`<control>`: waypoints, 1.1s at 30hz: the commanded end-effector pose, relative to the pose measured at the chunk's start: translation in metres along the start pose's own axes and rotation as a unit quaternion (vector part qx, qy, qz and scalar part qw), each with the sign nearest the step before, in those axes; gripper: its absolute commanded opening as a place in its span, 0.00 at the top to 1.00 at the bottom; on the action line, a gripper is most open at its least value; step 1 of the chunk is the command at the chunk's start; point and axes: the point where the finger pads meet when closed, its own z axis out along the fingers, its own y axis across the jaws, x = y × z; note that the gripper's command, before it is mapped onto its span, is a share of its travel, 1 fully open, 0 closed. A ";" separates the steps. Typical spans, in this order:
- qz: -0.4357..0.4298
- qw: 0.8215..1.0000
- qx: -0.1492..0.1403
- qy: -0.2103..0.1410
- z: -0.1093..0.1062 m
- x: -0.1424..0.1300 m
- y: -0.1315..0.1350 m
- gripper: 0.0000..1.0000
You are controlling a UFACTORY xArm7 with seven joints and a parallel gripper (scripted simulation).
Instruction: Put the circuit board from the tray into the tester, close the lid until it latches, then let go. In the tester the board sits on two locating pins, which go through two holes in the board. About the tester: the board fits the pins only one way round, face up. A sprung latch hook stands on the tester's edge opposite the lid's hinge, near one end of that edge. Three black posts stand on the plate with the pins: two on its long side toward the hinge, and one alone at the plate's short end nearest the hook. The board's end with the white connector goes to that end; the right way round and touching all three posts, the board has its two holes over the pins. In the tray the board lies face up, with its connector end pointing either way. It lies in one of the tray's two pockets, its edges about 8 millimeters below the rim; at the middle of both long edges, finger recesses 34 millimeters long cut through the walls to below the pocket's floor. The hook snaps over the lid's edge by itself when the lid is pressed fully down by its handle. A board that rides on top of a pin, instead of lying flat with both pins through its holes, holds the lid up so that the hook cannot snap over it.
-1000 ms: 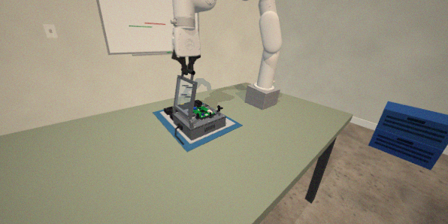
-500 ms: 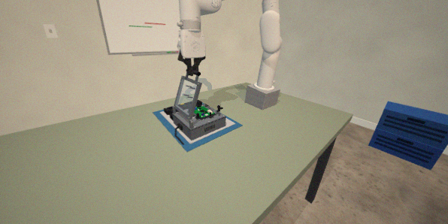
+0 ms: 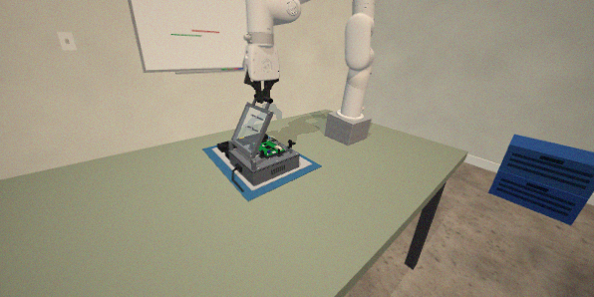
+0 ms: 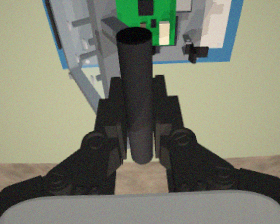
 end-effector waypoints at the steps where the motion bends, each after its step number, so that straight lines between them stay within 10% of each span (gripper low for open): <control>1: 0.000 1.000 0.002 0.000 0.003 0.000 0.007 1.00; 33: 0.000 1.000 0.002 0.000 0.053 0.000 0.058 1.00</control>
